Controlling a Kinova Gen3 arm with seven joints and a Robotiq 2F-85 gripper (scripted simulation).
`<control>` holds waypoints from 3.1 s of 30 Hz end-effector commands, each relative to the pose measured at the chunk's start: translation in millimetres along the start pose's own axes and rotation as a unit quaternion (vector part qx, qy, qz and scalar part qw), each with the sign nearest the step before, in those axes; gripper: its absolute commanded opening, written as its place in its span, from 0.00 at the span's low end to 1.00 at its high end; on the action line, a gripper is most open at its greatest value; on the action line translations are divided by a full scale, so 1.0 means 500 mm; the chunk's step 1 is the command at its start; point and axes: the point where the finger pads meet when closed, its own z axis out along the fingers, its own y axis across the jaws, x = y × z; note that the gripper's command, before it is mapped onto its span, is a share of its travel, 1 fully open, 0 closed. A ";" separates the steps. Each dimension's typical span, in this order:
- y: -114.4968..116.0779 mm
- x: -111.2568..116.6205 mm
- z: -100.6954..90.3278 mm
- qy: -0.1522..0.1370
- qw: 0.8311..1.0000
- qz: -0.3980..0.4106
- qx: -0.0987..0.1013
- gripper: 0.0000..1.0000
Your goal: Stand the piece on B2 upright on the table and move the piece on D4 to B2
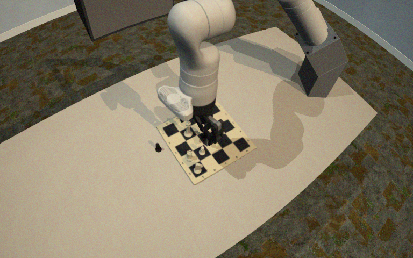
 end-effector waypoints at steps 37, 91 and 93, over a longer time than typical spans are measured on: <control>-0.032 -0.027 -0.004 0.007 0.967 -0.255 0.003 1.00; -0.032 -0.026 0.009 0.007 0.967 -0.255 0.003 0.34; -0.032 -0.026 0.013 0.007 0.967 -0.255 0.003 0.34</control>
